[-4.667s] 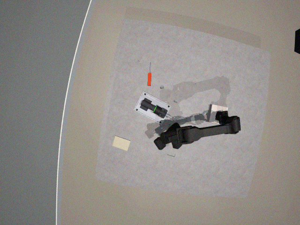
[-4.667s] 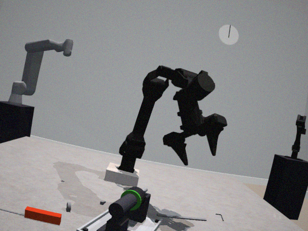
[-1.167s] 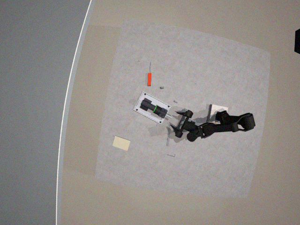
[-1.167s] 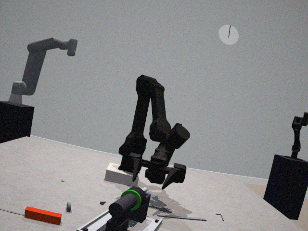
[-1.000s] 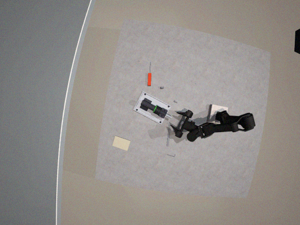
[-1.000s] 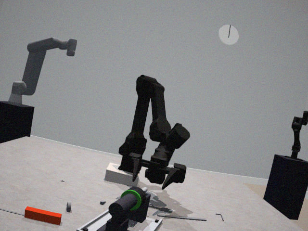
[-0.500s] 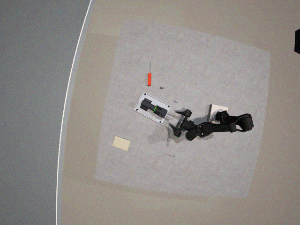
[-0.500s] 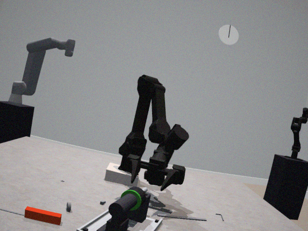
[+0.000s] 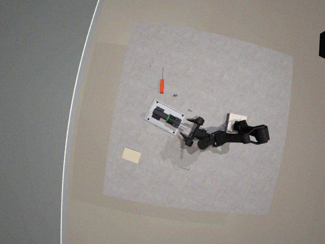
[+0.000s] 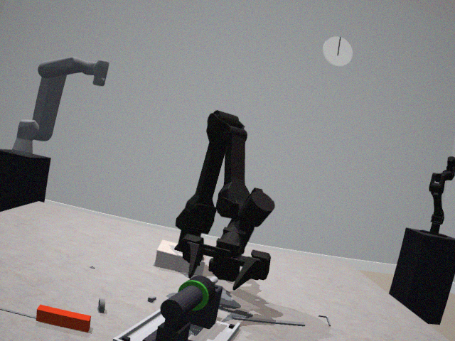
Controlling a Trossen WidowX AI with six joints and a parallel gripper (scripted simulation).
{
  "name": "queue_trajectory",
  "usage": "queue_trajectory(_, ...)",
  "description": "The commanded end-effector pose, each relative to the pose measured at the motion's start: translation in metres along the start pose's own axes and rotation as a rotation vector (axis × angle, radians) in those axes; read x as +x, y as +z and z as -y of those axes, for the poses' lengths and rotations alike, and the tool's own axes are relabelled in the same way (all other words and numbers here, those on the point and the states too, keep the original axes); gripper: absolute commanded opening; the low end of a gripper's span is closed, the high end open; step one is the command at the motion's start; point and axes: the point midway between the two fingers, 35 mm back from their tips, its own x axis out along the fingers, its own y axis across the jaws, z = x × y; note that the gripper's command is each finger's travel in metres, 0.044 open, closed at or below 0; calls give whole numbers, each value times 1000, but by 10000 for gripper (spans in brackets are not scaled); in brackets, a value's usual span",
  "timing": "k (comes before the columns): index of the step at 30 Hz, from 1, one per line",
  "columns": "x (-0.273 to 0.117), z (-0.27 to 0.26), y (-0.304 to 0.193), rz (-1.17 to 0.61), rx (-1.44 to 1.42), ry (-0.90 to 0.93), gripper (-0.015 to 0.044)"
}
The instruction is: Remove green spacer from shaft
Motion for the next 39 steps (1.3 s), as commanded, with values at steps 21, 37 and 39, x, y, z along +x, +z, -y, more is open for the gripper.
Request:
queue_trajectory(21, 8, 0, 1, 3, -9, -2, 440)
queue_trajectory(37, 8, 0, 1, 3, -9, -2, 440)
queue_trajectory(39, 10, 0, 1, 3, -9, -2, 440)
